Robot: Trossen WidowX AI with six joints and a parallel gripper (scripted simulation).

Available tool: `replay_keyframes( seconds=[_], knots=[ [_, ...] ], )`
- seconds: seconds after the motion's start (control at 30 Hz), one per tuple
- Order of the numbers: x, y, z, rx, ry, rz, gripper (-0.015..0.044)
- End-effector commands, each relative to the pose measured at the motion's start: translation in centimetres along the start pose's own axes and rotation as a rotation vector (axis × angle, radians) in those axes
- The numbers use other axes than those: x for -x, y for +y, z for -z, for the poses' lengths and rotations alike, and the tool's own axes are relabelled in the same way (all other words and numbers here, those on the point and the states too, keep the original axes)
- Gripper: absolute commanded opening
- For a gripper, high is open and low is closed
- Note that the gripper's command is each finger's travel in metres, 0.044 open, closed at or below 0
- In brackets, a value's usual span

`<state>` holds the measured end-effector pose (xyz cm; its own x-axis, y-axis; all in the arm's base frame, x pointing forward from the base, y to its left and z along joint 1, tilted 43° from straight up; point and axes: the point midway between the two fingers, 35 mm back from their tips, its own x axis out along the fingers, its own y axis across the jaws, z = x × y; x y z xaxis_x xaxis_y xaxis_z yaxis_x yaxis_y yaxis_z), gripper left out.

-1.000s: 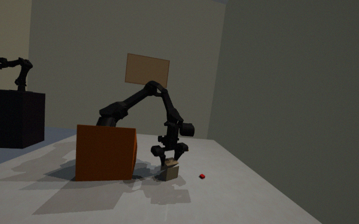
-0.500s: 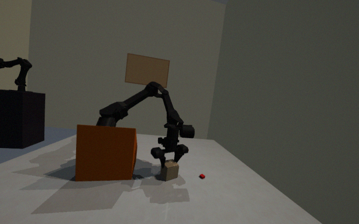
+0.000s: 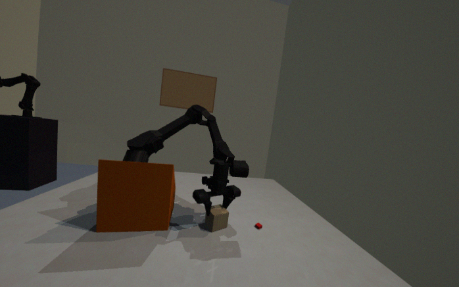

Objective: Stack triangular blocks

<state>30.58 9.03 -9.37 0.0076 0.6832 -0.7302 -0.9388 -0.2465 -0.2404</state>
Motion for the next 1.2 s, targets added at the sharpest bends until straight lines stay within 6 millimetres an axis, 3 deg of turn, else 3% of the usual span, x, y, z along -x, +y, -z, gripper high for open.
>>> replay_keyframes(
  seconds=[0.0, 1.17],
  knots=[
    [-0.07, -0.06, -0.02, -0.004, -0.005, 0.004, 0.0000],
    [-0.10, -0.06, 0.03, 0.002, -0.007, 0.000, 0.0000]
  ],
)
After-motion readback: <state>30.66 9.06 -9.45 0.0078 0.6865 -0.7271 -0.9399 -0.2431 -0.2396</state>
